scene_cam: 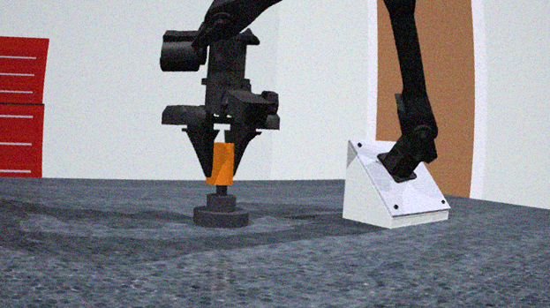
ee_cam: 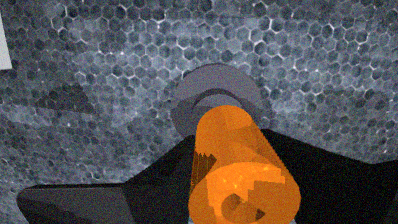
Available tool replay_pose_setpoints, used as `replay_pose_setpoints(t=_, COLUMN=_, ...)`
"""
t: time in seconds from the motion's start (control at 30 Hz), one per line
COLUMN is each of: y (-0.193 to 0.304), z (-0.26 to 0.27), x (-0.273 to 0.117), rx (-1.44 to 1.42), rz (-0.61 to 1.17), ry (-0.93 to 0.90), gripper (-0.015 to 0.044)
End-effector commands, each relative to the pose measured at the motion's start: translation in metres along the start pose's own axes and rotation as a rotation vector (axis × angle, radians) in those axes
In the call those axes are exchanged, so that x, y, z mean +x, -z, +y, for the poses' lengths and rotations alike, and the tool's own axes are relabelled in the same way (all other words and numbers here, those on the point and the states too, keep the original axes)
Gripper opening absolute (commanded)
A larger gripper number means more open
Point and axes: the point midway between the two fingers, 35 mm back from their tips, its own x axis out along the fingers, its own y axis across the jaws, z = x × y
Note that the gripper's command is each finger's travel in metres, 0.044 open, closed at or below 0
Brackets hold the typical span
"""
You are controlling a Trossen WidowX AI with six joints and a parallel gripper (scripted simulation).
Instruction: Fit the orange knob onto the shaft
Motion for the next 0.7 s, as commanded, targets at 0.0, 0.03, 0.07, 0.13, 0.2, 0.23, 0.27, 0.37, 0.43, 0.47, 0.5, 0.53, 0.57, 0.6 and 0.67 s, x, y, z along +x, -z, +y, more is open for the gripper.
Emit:
replay_pose_setpoints(t=0.0, y=-0.0005, z=0.0006, x=0.0003, rx=-0.007, rz=-0.001, ry=0.001, gripper=0.0)
replay_pose_setpoints(t=0.03, y=-0.0006, z=0.001, x=0.0003, rx=-0.007, rz=-0.001, ry=0.001, gripper=0.0)
replay_pose_setpoints(t=0.07, y=-0.0008, z=0.0013, x=0.0003, rx=-0.007, rz=-0.001, ry=0.001, gripper=0.0)
replay_pose_setpoints(t=0.13, y=-0.0013, z=0.0021, x=0.0006, rx=-0.007, rz=-0.001, ry=0.001, gripper=0.0)
replay_pose_setpoints(t=0.2, y=-0.0018, z=0.003, x=0.0006, rx=-0.006, rz=-0.001, ry=0.001, gripper=0.0)
replay_pose_setpoints(t=0.23, y=-0.002, z=0.0035, x=0.0006, rx=-0.006, rz=-0.001, ry=0.001, gripper=0.0)
replay_pose_setpoints(t=0.27, y=-0.0022, z=0.004, x=0.0006, rx=-0.006, rz=-0.001, ry=0.001, gripper=0.0)
replay_pose_setpoints(t=0.37, y=-0.002, z=0.0052, x=0.0006, rx=-0.006, rz=-0.001, ry=0.001, gripper=0.0)
replay_pose_setpoints(t=0.43, y=-0.0017, z=0.0052, x=0.001, rx=-0.006, rz=-0.001, ry=0.001, gripper=0.0)
replay_pose_setpoints(t=0.47, y=-0.0015, z=0.0052, x=0.001, rx=-0.006, rz=-0.001, ry=0.001, gripper=0.0)
replay_pose_setpoints(t=0.5, y=-0.0013, z=0.0051, x=0.001, rx=-0.006, rz=-0.001, ry=0.001, gripper=0.0)
replay_pose_setpoints(t=0.53, y=-0.0011, z=0.0049, x=0.0009, rx=-0.006, rz=-0.001, ry=0.001, gripper=0.0)
replay_pose_setpoints(t=0.57, y=-0.0011, z=0.0048, x=-0.0004, rx=-0.006, rz=-0.001, ry=0.001, gripper=0.0)
replay_pose_setpoints(t=0.6, y=-0.0009, z=0.0046, x=-0.0016, rx=-0.006, rz=-0.001, ry=0.001, gripper=0.0)
replay_pose_setpoints(t=0.67, y=-0.0008, z=0.0042, x=-0.0032, rx=-0.006, rz=-0.001, ry=0.001, gripper=0.0)
